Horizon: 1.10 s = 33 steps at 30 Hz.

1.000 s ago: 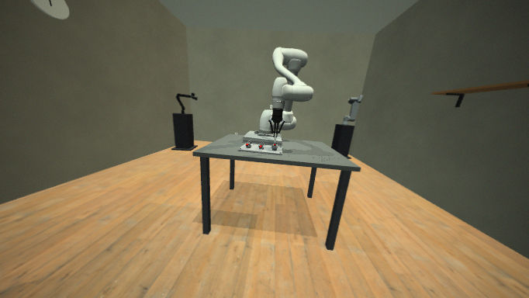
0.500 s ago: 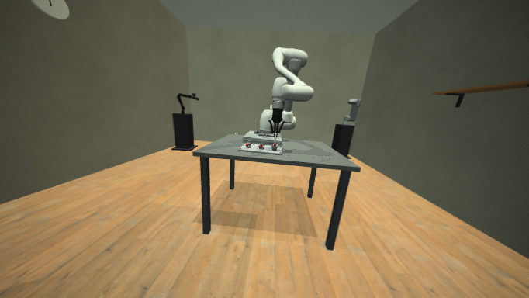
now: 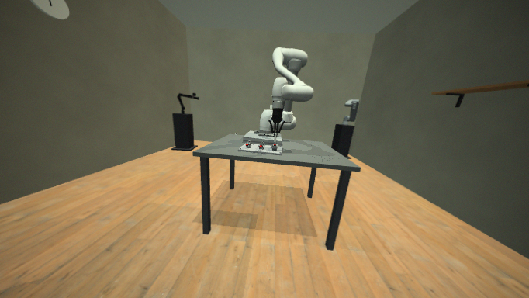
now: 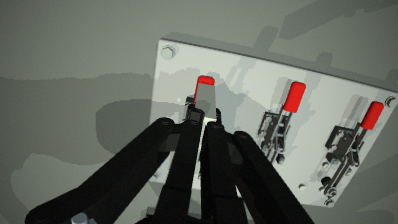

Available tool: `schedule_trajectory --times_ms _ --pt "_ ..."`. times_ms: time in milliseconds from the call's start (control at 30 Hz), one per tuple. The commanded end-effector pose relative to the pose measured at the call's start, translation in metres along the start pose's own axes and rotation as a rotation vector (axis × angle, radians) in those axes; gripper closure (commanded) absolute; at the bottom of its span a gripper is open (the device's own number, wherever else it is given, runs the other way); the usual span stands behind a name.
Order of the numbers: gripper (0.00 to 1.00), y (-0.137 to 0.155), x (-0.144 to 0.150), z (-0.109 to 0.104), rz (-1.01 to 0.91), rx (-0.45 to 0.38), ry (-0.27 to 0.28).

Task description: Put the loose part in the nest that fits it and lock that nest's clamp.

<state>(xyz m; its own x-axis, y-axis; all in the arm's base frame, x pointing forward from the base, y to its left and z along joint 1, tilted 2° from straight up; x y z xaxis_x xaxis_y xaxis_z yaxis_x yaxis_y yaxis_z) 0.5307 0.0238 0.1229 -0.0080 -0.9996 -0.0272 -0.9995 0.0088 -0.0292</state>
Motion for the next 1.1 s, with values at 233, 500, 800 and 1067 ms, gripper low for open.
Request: schedule_trajectory --times_ms 233,500,800,1067 --pt "0.9 0.0 0.0 0.003 0.0 0.0 0.0" --pt "0.9 0.0 0.0 0.013 0.0 0.0 0.0" --pt "0.9 0.0 0.0 0.014 0.0 0.0 0.0" --pt "0.9 0.0 0.0 0.014 0.0 0.0 0.0"
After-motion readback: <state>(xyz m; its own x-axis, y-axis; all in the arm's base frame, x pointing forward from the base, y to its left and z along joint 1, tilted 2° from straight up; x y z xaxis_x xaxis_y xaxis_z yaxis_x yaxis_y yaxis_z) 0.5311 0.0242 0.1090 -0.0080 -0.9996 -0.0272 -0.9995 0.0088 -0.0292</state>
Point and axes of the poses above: the point where the finger pads meet when closed, its own z axis out along the fingers, its own x axis across the jaws, y = z × x, the point moved 4 cm from there along -z, back along the fingers, and after that the axes turned 11 degrees about -z, right-handed, at the moved point
